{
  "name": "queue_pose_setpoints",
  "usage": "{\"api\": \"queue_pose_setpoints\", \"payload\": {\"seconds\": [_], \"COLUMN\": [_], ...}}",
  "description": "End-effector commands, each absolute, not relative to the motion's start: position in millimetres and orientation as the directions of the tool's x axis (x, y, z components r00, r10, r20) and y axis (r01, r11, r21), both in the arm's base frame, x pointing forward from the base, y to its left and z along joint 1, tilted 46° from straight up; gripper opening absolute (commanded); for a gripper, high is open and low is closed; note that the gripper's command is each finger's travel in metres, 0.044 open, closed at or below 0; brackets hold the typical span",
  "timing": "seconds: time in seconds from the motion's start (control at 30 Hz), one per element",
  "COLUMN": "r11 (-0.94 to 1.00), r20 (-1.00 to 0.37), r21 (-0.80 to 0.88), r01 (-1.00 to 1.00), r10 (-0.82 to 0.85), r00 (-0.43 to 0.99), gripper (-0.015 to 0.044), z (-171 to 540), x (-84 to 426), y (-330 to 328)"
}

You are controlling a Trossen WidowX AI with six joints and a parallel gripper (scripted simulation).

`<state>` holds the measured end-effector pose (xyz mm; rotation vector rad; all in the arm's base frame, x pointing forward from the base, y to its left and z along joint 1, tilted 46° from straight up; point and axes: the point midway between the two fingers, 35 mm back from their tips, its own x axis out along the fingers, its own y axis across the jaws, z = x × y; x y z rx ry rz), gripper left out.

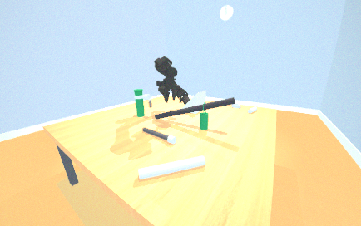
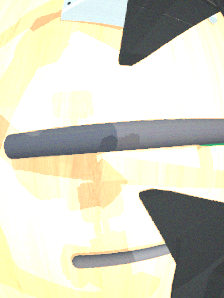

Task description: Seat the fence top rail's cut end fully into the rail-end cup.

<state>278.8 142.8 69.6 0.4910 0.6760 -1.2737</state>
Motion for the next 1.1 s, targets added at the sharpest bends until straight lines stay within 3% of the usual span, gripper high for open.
{"api": "queue_pose_setpoints", "payload": {"seconds": [0.0, 1.07], "r11": [0.179, 0.179], "r20": [-0.705, -0.704], "r21": [-0.004, -0.003], "r01": [0.984, 0.984], "r10": [-0.698, -0.699], "r00": [0.124, 0.125], "gripper": [0.0440, 0.0440], "z": [67.0, 22.2], "x": [279.1, 288.1], "y": [141.1, 96.8]}}
